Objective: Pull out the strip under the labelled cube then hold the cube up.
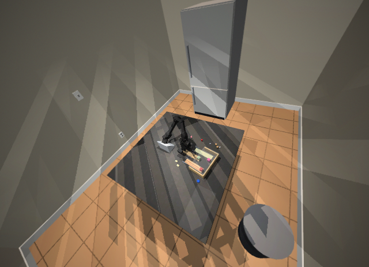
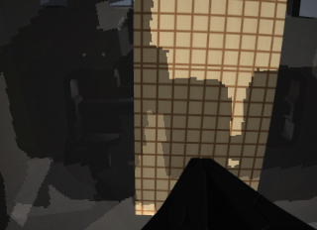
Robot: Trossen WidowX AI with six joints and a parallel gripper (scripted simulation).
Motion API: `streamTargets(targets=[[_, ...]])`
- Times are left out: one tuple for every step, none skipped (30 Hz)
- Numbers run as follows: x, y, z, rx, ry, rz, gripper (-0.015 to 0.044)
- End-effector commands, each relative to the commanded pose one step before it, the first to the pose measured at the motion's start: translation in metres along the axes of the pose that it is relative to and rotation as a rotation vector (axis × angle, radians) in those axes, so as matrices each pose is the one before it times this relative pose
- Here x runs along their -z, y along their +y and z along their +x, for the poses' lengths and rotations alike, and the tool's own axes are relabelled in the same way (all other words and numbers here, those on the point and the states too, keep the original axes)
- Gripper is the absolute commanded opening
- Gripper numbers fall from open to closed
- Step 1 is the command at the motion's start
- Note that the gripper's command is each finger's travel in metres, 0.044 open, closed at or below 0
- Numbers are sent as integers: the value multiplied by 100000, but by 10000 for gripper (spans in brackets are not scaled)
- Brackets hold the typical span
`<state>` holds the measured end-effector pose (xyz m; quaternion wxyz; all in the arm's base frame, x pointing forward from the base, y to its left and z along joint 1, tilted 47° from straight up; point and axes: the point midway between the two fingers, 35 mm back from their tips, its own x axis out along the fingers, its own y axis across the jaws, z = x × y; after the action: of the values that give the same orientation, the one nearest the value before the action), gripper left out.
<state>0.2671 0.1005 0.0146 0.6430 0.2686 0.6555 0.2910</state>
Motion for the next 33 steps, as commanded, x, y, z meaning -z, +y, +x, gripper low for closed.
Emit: streamTargets(targets=[[1309,-38,445,-265,2304,723,0],[148,3,1,0,7,7,0],[144,4,1,0,7,7,0],[148,3,1,0,7,7,0],[144,4,1,0,6,7,0],[148,3,1,0,7,7,0],[143,4,1,0,6,7,0],[147,3,1,0,7,7,0],[142,4,1,0,7,7,0],[146,3,1,0,7,7,0],[141,4,1,0,7,7,0],[146,3,1,0,7,7,0],[140,4,1,0,6,7,0],[145,3,1,0,7,7,0],[139,4,1,0,6,7,0],[144,3,1,0,7,7,0],[162,4,1,0,7,8,0],[167,4,1,0,8,8,0],[159,4,1,0,7,8,0],[159,4,1,0,7,8,0],[156,4,1,0,7,8,0],[157,4,1,0,7,8,0],[155,4,1,0,7,8,0],[156,4,1,0,7,8,0],[154,4,1,0,7,7,0],[156,4,1,0,7,8,0],[153,4,1,0,7,7,0],[155,4,1,0,7,8,0],[152,4,0,0,7,7,0],[153,4,1,0,7,7,0],[151,4,0,0,7,7,0],[153,4,1,0,7,7,0],[150,4,0,0,7,7,0]])
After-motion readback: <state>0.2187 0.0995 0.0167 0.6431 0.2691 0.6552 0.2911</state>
